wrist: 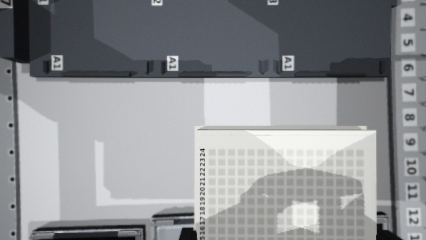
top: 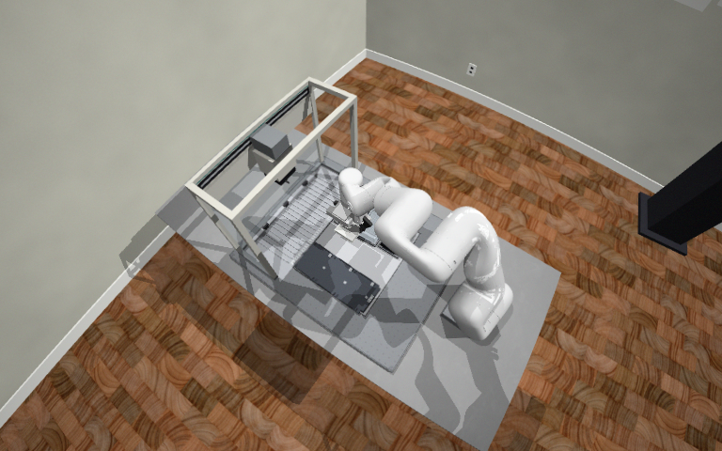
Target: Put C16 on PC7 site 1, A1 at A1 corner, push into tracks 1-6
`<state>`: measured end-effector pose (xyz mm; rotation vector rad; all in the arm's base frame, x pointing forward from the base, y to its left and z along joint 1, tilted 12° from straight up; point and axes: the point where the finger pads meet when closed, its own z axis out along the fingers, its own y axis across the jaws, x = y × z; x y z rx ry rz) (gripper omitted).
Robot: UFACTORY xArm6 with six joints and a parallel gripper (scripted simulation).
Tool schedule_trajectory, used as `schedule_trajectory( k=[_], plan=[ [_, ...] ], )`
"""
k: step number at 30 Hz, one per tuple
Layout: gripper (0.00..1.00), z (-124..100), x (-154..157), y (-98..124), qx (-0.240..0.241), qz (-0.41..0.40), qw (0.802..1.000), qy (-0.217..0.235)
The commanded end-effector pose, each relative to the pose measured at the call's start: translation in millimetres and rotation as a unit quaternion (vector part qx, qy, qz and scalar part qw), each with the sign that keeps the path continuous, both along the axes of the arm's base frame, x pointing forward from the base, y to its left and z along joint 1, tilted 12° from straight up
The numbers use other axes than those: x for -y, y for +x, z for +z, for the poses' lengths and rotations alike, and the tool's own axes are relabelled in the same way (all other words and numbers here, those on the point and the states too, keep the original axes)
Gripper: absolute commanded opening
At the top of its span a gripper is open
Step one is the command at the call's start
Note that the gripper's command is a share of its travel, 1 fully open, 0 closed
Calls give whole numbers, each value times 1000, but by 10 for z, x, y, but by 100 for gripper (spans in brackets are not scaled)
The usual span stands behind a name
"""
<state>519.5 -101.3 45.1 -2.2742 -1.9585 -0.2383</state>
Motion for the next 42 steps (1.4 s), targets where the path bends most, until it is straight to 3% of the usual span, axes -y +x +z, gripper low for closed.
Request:
schedule_trajectory(
  k=[1,42],
  plan=[
    [0,51,-128,-66,5,-1,1000,-2],
    [0,322,-1704,-1005,4,-1,1000,-1]
  ],
)
